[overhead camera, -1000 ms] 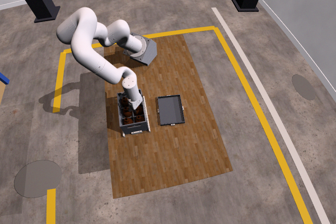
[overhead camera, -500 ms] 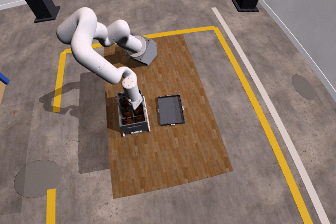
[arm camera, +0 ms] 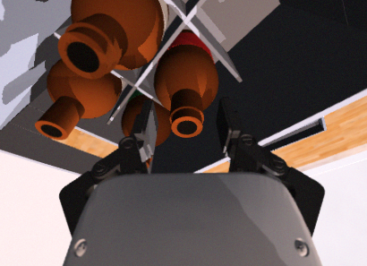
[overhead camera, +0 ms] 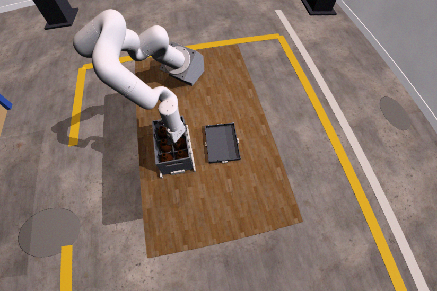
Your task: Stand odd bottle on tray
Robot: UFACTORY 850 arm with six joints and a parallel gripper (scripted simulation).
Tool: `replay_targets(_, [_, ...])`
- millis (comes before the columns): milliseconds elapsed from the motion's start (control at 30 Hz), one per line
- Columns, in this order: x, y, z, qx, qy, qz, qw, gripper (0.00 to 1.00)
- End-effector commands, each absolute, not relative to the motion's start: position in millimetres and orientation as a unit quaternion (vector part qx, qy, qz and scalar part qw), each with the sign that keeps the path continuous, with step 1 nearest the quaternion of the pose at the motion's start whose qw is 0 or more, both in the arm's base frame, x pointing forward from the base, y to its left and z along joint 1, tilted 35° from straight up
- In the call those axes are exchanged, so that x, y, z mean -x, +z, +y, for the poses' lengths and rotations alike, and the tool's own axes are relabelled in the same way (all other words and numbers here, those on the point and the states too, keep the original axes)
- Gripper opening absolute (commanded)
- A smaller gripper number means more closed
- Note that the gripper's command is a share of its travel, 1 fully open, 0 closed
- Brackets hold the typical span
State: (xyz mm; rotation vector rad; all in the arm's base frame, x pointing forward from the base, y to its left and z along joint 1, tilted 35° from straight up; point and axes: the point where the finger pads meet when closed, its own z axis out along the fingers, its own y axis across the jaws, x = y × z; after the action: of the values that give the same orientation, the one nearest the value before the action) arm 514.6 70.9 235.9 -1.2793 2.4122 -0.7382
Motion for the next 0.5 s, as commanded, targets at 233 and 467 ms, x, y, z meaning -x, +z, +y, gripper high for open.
replay_targets(233, [-509,246,74,0.447,-0.258,0.842,0.157,0.65])
replay_targets(467, [-500,262,80,0.447,-0.258,0.842,0.157,0.65])
